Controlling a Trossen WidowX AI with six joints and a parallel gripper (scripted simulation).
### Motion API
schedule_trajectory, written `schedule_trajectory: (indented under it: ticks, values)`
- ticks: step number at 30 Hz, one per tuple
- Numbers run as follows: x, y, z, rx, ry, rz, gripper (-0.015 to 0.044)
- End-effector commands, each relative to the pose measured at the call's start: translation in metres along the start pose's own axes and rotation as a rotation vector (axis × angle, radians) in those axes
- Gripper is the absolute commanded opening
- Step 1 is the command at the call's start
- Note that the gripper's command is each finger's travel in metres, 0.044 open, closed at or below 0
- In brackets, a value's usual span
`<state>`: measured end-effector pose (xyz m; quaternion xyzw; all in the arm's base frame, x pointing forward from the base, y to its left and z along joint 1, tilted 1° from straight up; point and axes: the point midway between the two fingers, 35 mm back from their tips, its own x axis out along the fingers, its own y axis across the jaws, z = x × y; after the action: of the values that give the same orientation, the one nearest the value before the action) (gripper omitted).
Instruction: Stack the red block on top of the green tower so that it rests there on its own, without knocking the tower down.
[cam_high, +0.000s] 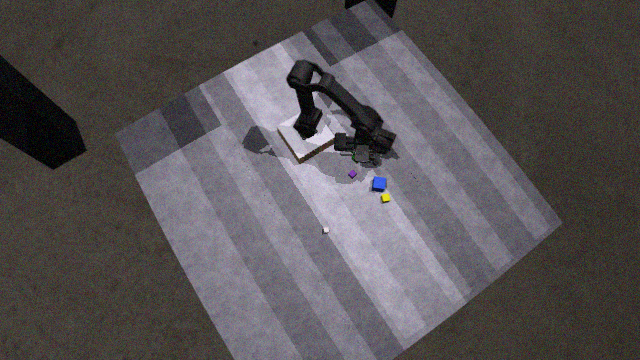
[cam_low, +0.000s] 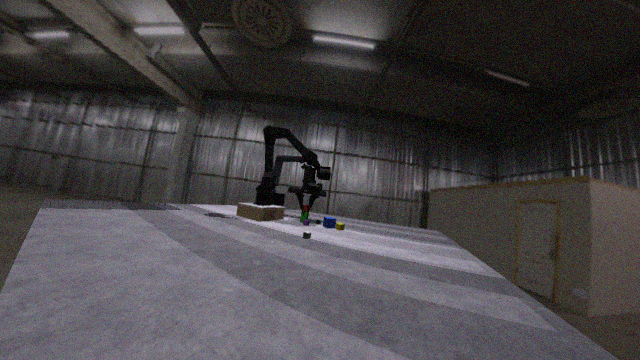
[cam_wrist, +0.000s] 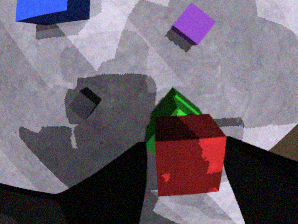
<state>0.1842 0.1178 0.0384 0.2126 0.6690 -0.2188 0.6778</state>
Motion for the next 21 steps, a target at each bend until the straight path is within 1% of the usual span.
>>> schedule_trajectory:
  ticks: [1,7,21]
  values:
    - [0.0003,0.0,0.0001,0.0,0.0,0.0,0.0289]
    - [0.0003,0.0,0.0001,0.0,0.0,0.0,0.044]
    - [0.0003,0.0,0.0001,0.0,0.0,0.0,0.044]
